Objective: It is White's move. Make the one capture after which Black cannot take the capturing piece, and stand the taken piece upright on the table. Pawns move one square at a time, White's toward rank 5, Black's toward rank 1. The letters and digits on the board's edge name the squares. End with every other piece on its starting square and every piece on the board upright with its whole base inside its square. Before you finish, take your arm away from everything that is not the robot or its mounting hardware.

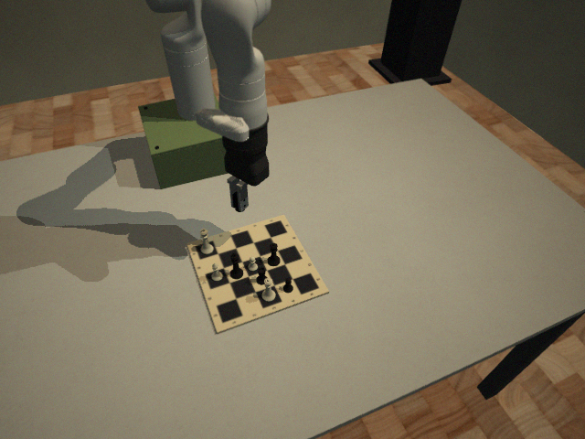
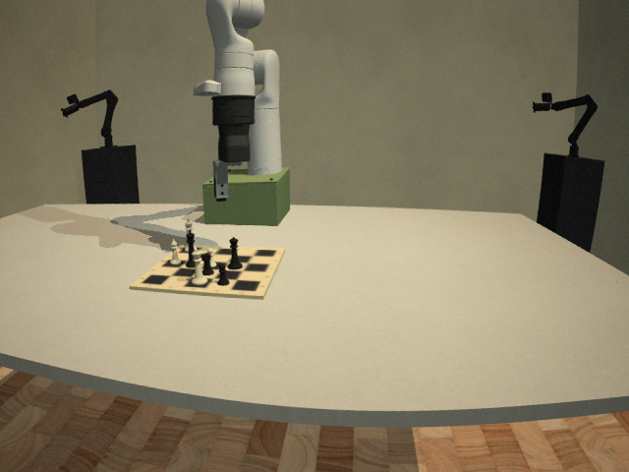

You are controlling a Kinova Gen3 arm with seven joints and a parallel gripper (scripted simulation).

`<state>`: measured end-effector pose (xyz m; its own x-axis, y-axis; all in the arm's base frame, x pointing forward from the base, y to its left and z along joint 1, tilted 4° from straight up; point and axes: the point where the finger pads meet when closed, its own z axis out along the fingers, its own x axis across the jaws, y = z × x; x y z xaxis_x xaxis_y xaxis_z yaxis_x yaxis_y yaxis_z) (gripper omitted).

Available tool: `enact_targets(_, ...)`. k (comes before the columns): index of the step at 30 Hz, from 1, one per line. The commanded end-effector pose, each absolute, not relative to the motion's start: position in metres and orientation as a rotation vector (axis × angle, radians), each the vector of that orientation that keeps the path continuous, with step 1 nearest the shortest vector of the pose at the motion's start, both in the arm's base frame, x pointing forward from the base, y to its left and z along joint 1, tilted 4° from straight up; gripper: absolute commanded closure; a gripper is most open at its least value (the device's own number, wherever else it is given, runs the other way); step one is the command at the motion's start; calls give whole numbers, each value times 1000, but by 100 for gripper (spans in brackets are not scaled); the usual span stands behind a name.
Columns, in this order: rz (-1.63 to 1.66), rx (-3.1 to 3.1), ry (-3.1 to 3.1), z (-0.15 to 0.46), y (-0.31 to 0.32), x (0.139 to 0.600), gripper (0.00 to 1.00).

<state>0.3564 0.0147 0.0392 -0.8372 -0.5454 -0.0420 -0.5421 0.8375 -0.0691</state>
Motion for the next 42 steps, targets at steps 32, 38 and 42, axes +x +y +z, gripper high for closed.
enact_targets(32, -86, -1242, 2825, 49, -9, 563, 100)
enact_targets(38, -86, -1242, 2825, 49, -9, 563, 100)
enact_targets(42, -86, -1242, 2825, 49, -9, 563, 100)
